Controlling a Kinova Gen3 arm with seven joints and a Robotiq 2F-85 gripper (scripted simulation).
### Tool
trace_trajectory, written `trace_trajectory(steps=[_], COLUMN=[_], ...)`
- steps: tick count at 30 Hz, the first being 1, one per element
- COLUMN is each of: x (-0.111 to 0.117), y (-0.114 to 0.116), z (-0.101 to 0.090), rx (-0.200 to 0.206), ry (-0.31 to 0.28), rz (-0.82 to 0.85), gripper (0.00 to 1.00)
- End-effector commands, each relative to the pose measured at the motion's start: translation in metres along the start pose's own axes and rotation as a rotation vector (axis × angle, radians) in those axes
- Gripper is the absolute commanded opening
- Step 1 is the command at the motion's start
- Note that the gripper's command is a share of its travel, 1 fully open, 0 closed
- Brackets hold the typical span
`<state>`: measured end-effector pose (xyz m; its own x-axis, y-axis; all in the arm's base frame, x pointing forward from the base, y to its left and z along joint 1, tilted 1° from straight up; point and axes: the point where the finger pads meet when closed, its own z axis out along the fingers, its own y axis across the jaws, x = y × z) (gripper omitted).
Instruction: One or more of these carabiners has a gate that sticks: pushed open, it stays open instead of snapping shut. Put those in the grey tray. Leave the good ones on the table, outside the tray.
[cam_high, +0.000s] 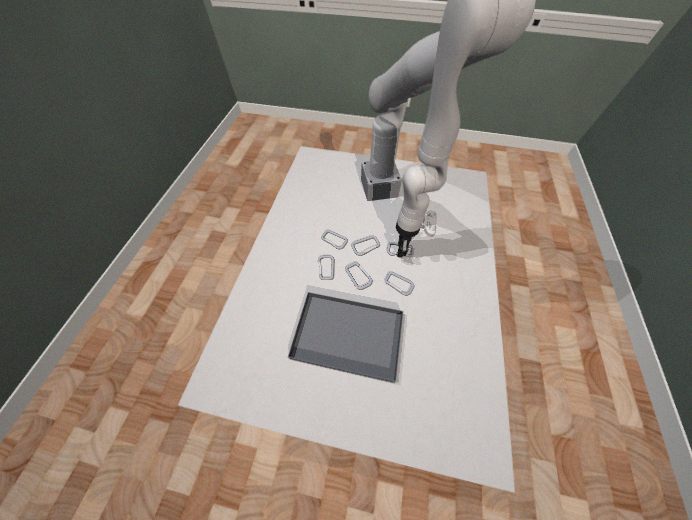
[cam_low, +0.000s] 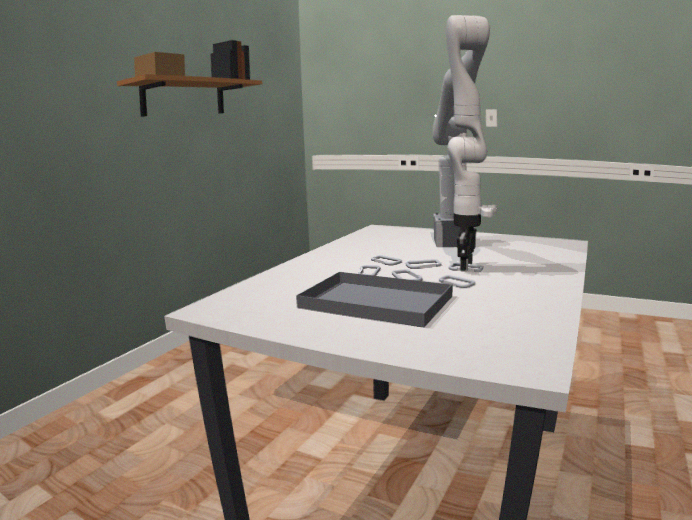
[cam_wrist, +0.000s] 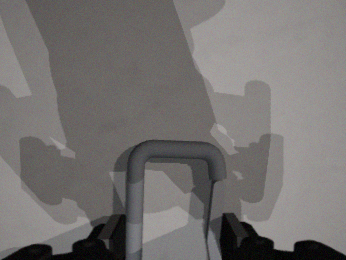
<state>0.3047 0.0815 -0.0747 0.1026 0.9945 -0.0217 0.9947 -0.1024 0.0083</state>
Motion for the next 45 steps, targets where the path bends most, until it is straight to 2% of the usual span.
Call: trace_trajectory(steps=[1, 45], x=[0.0003, 0.0000], y=[0.0007, 0.0003], z=[0.0001, -0.0006], rx=[-0.001, -0.001], ry=[0.000, 0.000], rz=[0.000, 0.000], gripper=[0.57, 0.55])
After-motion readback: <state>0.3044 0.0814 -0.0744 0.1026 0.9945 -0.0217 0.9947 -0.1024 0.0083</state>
